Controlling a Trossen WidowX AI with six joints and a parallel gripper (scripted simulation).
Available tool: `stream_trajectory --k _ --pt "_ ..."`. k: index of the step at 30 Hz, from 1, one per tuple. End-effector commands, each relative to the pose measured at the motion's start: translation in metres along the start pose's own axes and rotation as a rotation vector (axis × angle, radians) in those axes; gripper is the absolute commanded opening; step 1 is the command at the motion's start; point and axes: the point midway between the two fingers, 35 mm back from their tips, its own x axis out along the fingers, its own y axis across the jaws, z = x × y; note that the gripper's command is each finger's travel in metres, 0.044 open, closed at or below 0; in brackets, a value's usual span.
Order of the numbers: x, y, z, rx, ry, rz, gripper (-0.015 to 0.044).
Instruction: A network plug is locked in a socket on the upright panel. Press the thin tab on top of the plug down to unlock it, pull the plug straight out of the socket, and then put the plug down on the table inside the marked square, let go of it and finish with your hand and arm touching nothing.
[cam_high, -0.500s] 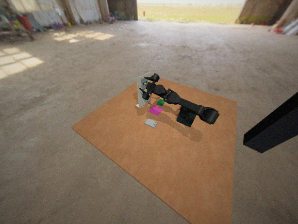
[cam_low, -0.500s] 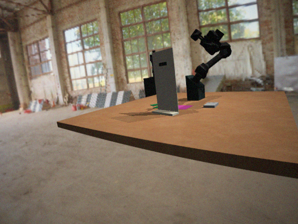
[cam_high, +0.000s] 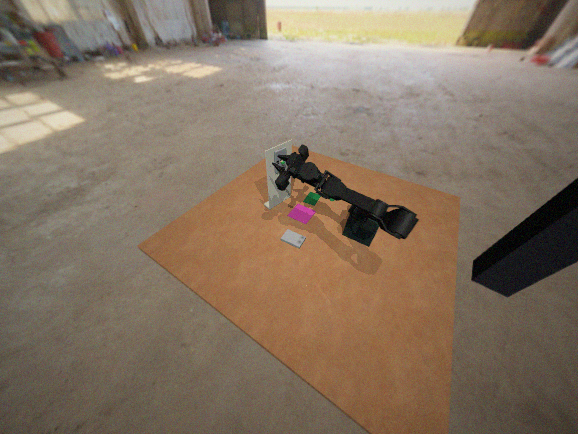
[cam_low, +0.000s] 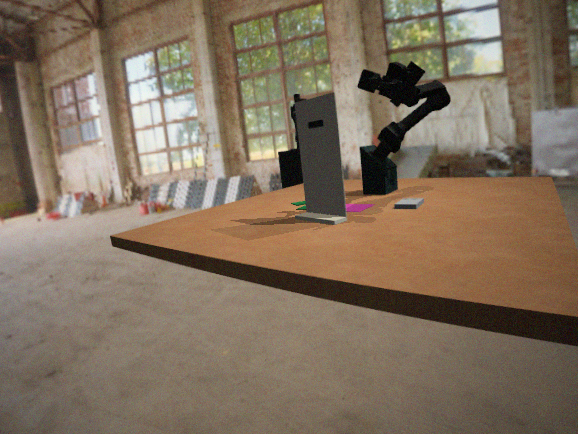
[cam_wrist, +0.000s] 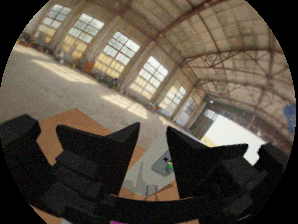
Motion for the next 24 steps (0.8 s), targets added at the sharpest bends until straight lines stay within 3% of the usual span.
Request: stream_trajectory --k 1,24 --pt "0.005 -0.008 -0.017 0.157 0.013 0.010 0.0156" --pt "0.005 -0.046 -0.082 0.951 0.053 0.034 0.0156"
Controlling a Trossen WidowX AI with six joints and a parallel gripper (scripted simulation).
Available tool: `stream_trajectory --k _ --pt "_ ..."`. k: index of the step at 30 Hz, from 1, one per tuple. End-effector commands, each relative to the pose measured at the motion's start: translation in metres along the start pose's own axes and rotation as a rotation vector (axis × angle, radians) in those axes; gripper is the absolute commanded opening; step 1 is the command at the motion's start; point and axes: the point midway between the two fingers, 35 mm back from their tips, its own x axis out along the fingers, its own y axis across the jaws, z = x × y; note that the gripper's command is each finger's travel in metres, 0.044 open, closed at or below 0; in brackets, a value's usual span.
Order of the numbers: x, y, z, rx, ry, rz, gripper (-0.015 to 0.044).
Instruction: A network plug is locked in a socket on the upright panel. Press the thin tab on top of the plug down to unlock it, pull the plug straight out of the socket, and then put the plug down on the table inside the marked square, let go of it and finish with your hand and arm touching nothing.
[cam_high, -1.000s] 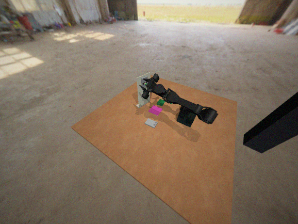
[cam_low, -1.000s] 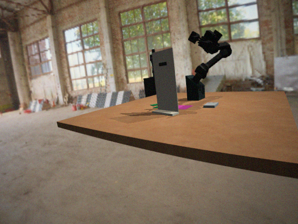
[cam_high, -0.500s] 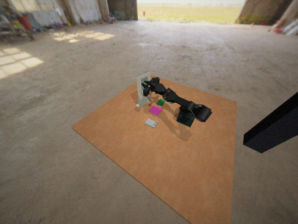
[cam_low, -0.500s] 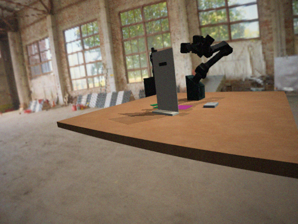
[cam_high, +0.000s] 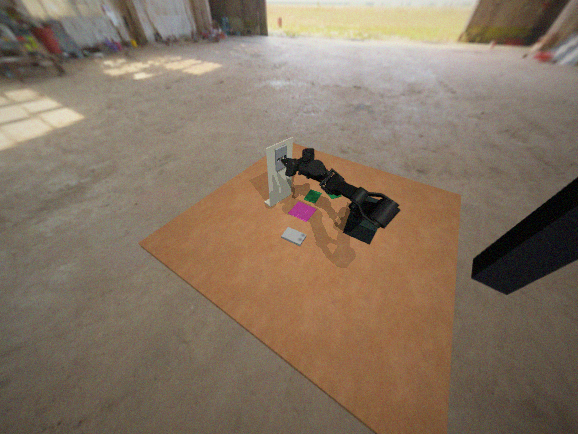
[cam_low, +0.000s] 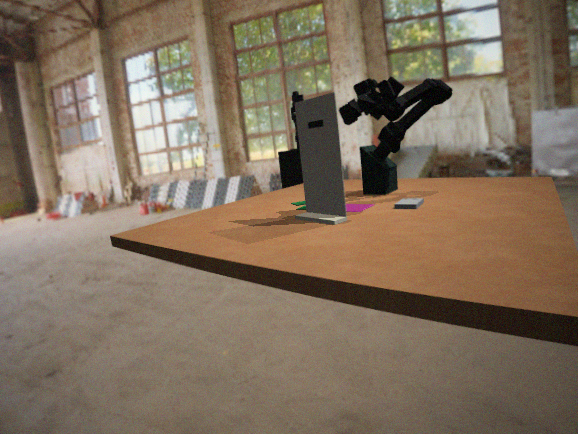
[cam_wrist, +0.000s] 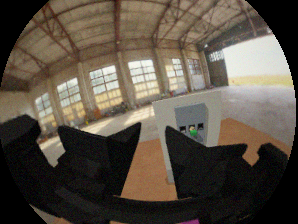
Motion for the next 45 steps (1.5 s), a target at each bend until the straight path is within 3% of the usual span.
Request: stream_trajectory --k 1,32,45 --pt "-0.004 -0.016 -0.006 0.161 0.017 -0.004 0.0156" --pt "-0.057 -0.078 -0.031 1.228 0.075 -0.035 0.0156" --pt "-0.042 -0.081 -0.029 1.251 0.076 -0.037 0.0156"
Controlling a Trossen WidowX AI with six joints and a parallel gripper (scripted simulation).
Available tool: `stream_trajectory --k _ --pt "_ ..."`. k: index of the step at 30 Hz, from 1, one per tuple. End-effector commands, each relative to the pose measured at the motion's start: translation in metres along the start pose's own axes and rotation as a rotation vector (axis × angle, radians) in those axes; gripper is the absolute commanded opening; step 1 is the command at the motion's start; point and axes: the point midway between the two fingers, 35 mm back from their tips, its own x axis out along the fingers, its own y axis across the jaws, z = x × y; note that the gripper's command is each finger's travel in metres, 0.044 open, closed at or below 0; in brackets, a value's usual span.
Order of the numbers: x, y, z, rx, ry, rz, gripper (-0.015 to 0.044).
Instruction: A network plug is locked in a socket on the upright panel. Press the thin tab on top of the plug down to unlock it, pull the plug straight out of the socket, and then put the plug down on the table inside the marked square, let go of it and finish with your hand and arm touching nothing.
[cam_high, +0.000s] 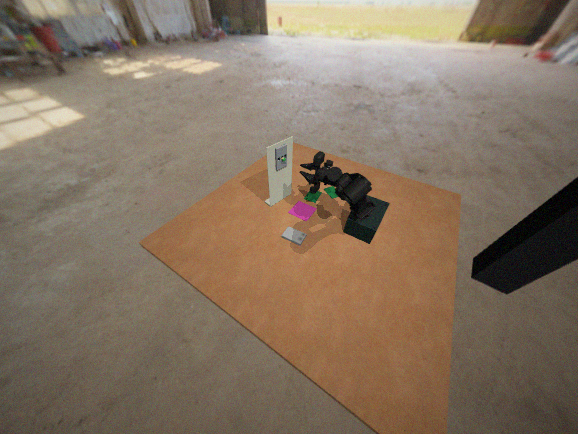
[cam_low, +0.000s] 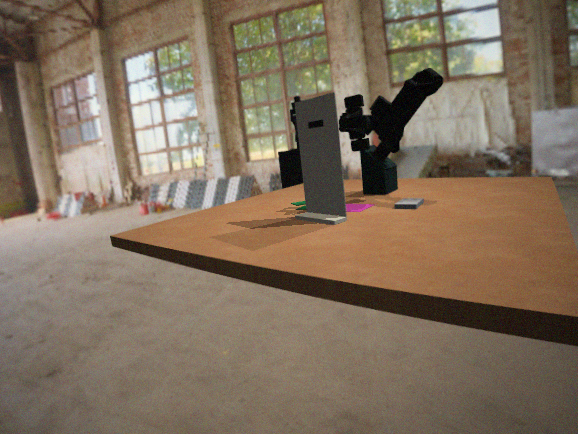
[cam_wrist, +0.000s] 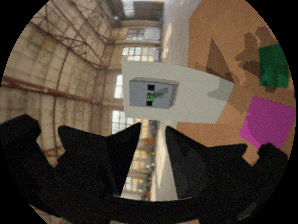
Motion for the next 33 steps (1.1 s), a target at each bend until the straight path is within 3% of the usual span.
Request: stream_trajectory --k 1,10,33 --pt "0.015 0.002 0.002 0.007 0.005 0.001 0.0156" --pt "0.053 0.002 0.011 0.006 0.004 0.001 0.0156" --pt "0.081 0.004 0.018 0.005 0.013 0.010 0.0156"
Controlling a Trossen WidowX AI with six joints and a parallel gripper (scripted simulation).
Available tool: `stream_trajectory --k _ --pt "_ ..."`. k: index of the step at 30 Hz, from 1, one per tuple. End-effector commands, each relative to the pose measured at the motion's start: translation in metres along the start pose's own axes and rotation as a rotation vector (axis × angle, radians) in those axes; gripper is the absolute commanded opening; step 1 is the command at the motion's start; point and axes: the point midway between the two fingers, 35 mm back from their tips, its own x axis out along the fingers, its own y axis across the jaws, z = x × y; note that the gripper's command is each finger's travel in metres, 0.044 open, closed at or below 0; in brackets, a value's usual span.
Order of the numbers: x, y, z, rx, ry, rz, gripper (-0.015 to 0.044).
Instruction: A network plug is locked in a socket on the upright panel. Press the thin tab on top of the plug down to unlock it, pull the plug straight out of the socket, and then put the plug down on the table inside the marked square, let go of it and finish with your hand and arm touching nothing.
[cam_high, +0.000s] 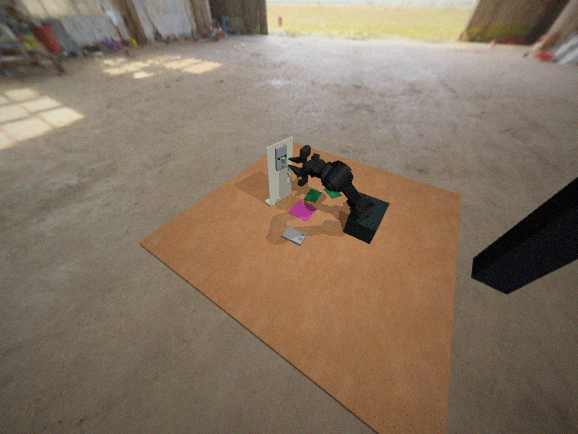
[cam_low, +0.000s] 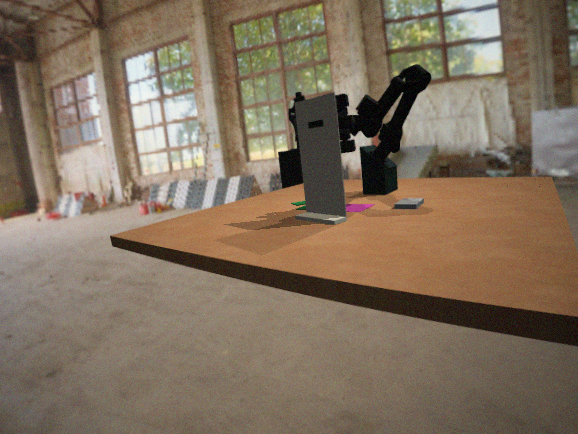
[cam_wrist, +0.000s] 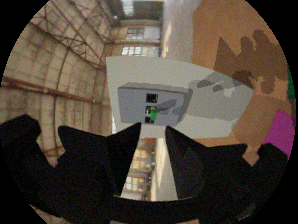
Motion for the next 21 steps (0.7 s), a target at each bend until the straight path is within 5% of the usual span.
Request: stream_trajectory --k 1,21 --pt "0.009 0.001 0.002 0.003 0.003 0.009 0.0156" --pt "0.037 0.000 0.009 0.003 0.013 0.019 0.0156"
